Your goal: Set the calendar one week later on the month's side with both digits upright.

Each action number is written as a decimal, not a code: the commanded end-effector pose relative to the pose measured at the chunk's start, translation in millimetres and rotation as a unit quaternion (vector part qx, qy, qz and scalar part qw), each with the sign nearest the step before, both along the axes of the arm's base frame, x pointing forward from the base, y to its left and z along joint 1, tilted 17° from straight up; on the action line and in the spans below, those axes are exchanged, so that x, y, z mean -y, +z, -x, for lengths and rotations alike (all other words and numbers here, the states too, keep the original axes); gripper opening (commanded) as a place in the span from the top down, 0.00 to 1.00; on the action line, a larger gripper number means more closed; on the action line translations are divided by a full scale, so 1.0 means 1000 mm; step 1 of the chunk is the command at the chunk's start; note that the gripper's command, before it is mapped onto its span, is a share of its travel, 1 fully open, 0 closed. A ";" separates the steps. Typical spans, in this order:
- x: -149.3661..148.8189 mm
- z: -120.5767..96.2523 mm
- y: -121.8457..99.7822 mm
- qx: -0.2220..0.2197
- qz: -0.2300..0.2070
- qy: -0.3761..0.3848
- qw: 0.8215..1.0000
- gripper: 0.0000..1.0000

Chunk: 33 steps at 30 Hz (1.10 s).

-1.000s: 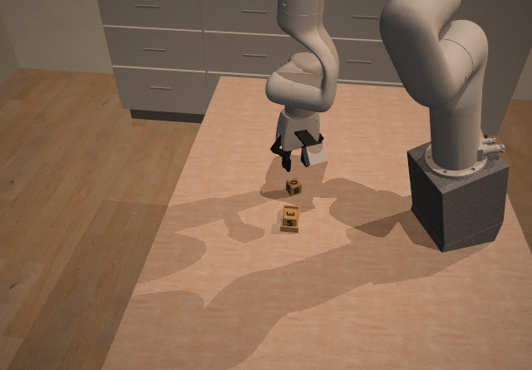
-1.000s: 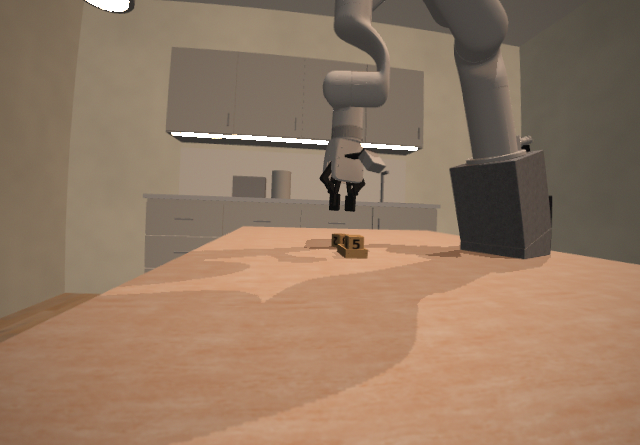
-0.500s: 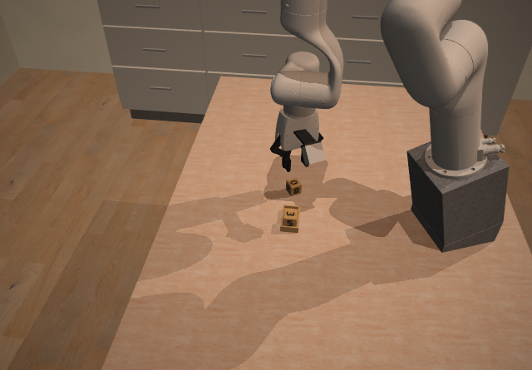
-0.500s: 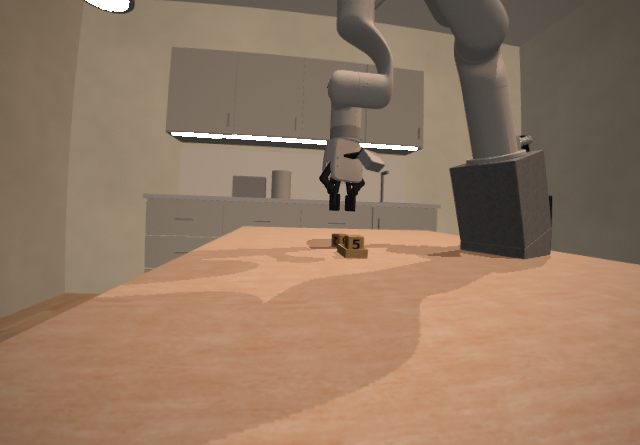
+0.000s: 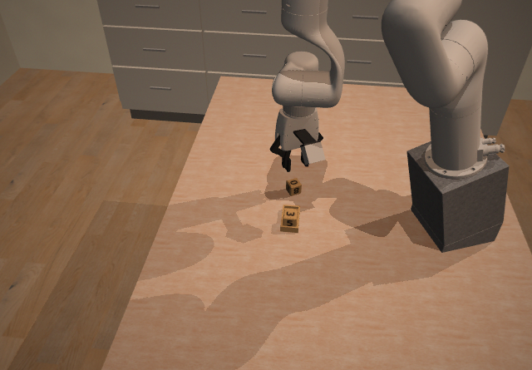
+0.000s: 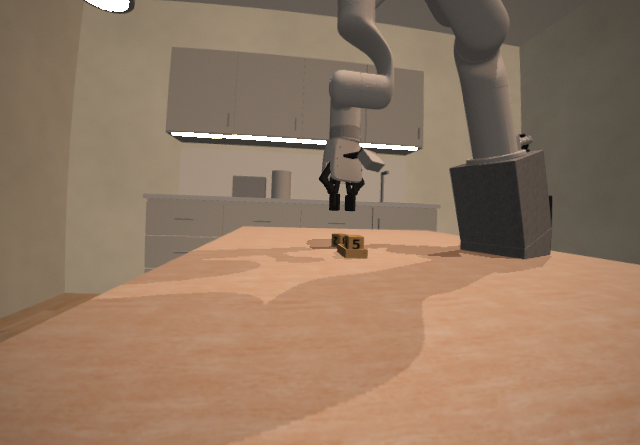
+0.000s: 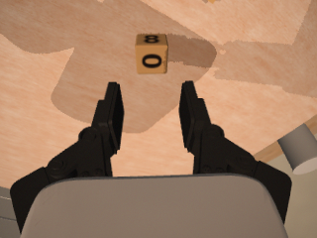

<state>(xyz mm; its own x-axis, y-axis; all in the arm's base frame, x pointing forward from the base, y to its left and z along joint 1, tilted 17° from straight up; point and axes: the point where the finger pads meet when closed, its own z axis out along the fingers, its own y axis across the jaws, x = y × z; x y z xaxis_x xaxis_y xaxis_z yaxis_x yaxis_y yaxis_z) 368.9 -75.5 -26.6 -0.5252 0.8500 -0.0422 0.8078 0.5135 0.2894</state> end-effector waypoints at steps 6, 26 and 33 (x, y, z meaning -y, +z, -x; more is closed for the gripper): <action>0.000 -0.002 -0.002 0.000 0.001 0.000 1.000 0.51; -0.002 -0.007 -0.020 0.000 0.001 0.000 1.000 0.51; -0.003 -0.010 -0.027 0.000 0.000 0.000 1.000 0.51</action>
<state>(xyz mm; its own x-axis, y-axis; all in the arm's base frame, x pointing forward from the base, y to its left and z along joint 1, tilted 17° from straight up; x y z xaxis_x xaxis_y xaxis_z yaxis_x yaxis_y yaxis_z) 376.1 -72.9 -49.1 -0.5267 0.8493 -0.0345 0.8101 0.5139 0.2822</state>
